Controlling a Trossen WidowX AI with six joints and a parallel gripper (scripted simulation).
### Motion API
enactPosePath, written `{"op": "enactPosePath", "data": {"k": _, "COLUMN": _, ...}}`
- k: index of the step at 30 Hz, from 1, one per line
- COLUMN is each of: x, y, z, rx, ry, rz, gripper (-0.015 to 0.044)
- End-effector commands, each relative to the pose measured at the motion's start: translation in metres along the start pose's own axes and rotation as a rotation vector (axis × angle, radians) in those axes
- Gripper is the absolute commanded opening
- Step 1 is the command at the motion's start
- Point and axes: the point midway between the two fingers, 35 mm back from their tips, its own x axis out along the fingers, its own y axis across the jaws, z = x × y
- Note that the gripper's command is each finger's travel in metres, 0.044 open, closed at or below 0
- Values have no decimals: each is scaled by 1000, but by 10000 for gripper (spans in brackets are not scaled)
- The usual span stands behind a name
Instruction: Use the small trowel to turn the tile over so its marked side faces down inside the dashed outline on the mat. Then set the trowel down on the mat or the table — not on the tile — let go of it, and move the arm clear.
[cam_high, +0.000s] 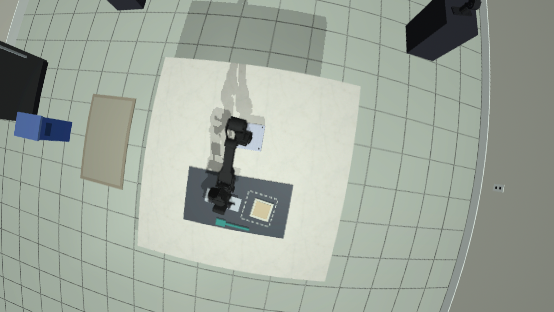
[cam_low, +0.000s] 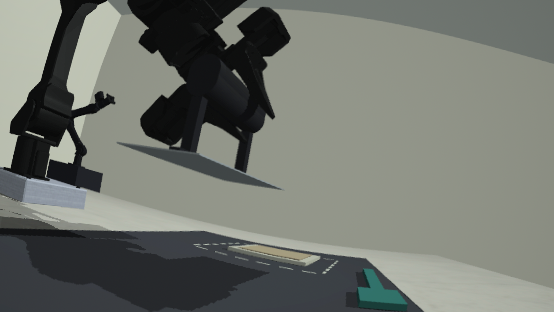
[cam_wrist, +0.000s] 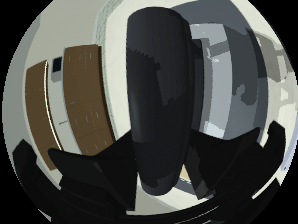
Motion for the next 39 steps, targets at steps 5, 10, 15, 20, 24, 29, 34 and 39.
{"op": "enactPosePath", "data": {"k": 5, "x": 2, "y": 1, "z": 3, "rx": 16, "ry": -14, "rz": -6, "gripper": 0}}
{"op": "enactPosePath", "data": {"k": 10, "x": 14, "y": 5, "z": 24, "rx": 133, "ry": -119, "rz": -41, "gripper": 0}}
{"op": "enactPosePath", "data": {"k": 15, "x": 26, "y": 9, "z": 47, "rx": 246, "ry": -228, "rz": -68, "gripper": 0}}
{"op": "enactPosePath", "data": {"k": 20, "x": 36, "y": 11, "z": 70, "rx": 350, "ry": -338, "rz": -86, "gripper": 0}}
{"op": "enactPosePath", "data": {"k": 24, "x": 44, "y": 12, "z": 88, "rx": 431, "ry": -428, "rz": -93, "gripper": 0}}
{"op": "enactPosePath", "data": {"k": 29, "x": 52, "y": 11, "z": 110, "rx": 533, "ry": -544, "rz": -91, "gripper": 0}}
{"op": "enactPosePath", "data": {"k": 34, "x": 60, "y": 10, "z": 132, "rx": 628, "ry": -661, "rz": -77, "gripper": 0}}
{"op": "enactPosePath", "data": {"k": 39, "x": 66, "y": 8, "z": 153, "rx": 715, "ry": -779, "rz": -53, "gripper": 0}}
